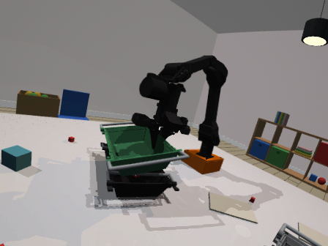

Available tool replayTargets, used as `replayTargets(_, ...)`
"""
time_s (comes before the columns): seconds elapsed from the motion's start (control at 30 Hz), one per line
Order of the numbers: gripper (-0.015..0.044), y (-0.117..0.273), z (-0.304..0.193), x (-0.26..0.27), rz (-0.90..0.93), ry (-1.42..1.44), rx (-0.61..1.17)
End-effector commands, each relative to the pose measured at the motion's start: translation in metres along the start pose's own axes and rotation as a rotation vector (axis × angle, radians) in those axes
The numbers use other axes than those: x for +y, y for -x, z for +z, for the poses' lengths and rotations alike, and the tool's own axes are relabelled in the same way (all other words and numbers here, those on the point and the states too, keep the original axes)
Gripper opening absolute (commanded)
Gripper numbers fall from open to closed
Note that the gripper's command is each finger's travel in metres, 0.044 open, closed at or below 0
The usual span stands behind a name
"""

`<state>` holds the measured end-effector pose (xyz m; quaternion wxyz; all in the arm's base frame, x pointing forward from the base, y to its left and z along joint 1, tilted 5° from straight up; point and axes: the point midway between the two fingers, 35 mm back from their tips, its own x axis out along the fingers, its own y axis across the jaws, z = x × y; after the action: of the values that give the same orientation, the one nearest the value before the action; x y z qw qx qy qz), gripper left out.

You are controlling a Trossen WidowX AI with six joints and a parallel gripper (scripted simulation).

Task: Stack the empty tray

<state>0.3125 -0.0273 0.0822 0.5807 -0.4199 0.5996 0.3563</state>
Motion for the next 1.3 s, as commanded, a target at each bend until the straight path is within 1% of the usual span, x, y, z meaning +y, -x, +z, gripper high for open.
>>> replayTargets(0.0,0.0,-0.005,0.0,0.005,0.025,-0.005,0.001)
replayTargets(0.4,0.0,-0.005,0.0,0.005,0.025,-0.005,0.001)
replayTargets(0.43,0.0,0.0,0.0,0.0,0.001,0.0,0.0)
replayTargets(0.73,0.0,-0.012,0.0,0.008,0.025,-0.004,0.001)
replayTargets(1.27,0.0,-0.013,0.0,0.009,0.025,-0.005,0.001)
